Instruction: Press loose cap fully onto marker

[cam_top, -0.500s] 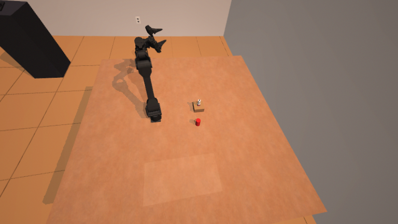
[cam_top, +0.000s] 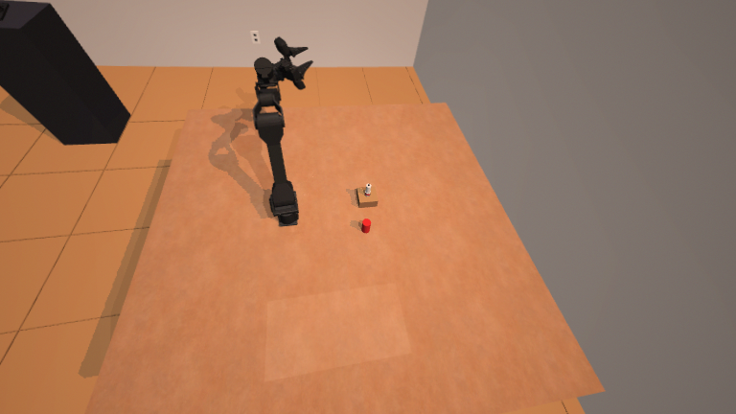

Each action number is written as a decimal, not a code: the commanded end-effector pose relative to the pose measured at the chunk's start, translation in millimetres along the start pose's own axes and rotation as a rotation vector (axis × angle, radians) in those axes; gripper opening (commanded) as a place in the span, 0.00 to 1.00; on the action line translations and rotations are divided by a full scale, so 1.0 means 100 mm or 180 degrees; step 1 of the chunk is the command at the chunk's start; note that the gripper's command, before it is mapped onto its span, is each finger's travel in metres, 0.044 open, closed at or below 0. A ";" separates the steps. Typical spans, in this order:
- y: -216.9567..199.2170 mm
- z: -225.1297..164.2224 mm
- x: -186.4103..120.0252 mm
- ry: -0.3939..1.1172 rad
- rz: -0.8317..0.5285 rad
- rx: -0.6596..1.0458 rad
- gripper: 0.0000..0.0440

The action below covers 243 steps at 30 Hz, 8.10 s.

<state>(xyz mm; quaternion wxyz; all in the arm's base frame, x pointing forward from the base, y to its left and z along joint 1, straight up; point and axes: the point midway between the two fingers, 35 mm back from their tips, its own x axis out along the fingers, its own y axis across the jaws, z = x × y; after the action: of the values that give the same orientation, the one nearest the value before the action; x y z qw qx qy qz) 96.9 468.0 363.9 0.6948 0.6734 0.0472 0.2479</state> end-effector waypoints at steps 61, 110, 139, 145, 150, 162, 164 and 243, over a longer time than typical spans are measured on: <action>0.82 0.81 1.01 0.0705 -0.0150 0.0322 0.78; 0.51 1.80 1.22 0.0682 -0.1107 0.0644 0.78; 0.11 2.45 1.15 0.0350 -0.1814 0.0873 0.78; 0.02 2.58 1.12 0.0254 -0.1964 0.0925 0.78; -0.06 2.70 1.09 0.0167 -0.2090 0.0969 0.78; -0.25 2.98 1.00 -0.0064 -0.2389 0.1079 0.78; -0.28 3.02 0.99 -0.0106 -0.2439 0.1098 0.78; -1.40 4.66 0.09 -0.2006 -0.4127 0.1962 0.77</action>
<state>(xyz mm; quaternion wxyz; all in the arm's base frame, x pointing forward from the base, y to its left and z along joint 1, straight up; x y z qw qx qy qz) 330.0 55.1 277.7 0.4721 0.7141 0.2980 -0.4224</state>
